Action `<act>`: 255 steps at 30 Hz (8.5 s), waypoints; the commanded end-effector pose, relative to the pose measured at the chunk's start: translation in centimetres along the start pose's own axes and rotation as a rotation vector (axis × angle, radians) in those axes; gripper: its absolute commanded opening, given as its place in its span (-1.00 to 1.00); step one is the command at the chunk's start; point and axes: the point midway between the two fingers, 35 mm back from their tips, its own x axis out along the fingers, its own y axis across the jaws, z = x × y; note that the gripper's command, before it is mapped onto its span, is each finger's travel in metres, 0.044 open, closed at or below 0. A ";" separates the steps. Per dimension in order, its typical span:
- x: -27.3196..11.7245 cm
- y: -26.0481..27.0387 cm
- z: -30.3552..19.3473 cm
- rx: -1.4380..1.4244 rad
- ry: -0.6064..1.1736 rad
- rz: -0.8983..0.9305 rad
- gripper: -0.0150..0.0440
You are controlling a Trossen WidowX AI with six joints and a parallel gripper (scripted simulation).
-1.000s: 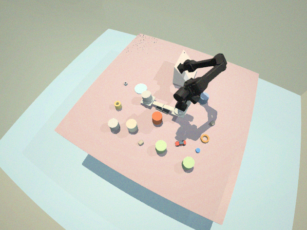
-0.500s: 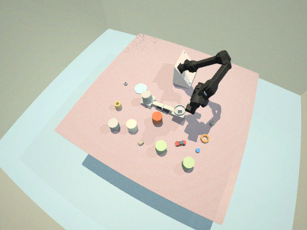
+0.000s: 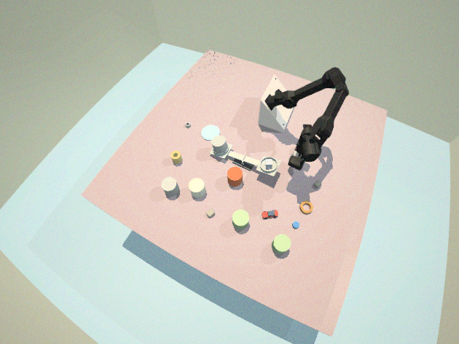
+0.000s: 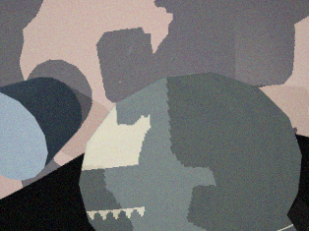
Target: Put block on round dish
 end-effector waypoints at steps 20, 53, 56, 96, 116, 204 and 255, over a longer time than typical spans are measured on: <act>4.8 0.2 0.2 0.006 -0.004 -0.010 -0.49; 0.0 0.2 0.2 0.006 -0.002 -0.010 1.00; -0.4 -0.2 0.0 0.010 -0.007 -0.032 0.73; -4.1 -7.0 -6.6 1.007 0.002 -0.220 0.39; -4.5 -7.8 -8.7 1.657 -0.031 -0.164 0.39; -3.3 -8.9 -11.5 2.700 -0.014 -0.017 -0.49; -7.0 -8.9 -34.0 2.726 -0.009 -0.107 -0.49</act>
